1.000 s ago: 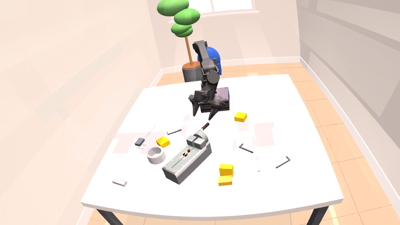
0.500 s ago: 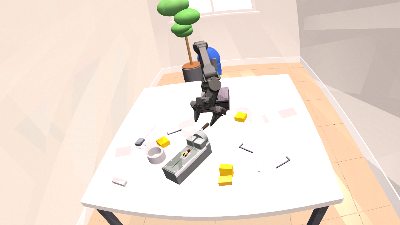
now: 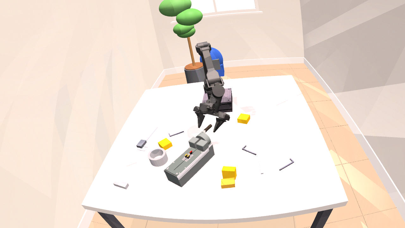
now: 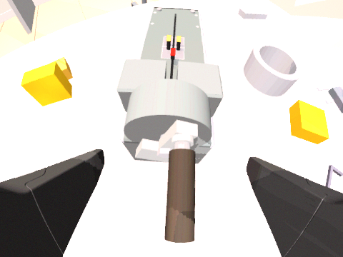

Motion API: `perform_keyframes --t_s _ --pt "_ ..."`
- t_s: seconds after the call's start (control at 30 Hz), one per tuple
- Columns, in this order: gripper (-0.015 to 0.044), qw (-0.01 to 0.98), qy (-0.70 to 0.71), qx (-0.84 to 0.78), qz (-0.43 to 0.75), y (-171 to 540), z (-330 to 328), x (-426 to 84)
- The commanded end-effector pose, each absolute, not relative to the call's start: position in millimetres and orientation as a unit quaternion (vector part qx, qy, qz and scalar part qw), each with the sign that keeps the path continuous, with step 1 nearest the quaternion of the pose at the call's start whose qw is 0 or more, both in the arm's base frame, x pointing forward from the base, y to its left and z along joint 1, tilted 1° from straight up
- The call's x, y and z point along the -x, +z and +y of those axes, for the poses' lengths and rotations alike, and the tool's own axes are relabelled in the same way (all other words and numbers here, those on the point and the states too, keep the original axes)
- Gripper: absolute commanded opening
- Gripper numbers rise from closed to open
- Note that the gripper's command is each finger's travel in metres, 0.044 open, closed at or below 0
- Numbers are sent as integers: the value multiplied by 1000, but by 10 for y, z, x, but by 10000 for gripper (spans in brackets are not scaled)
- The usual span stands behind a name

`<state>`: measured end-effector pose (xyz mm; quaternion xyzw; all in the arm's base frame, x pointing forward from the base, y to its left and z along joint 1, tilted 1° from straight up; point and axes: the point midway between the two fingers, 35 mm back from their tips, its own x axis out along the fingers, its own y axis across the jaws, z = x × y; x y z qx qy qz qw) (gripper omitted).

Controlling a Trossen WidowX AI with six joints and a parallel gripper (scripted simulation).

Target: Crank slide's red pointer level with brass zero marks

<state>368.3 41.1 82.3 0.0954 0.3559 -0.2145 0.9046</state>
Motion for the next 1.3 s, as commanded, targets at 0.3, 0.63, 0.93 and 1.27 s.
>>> perform_keyframes --t_s 0.3,0.63,0.93,1.27 --pt "440 904 -217 -95 355 617 396 -3670" --pt "309 904 -217 -95 355 567 394 -3666" --pt "72 904 -217 -95 355 567 394 -3666" --pt "0 904 -217 -95 355 564 399 -3663"
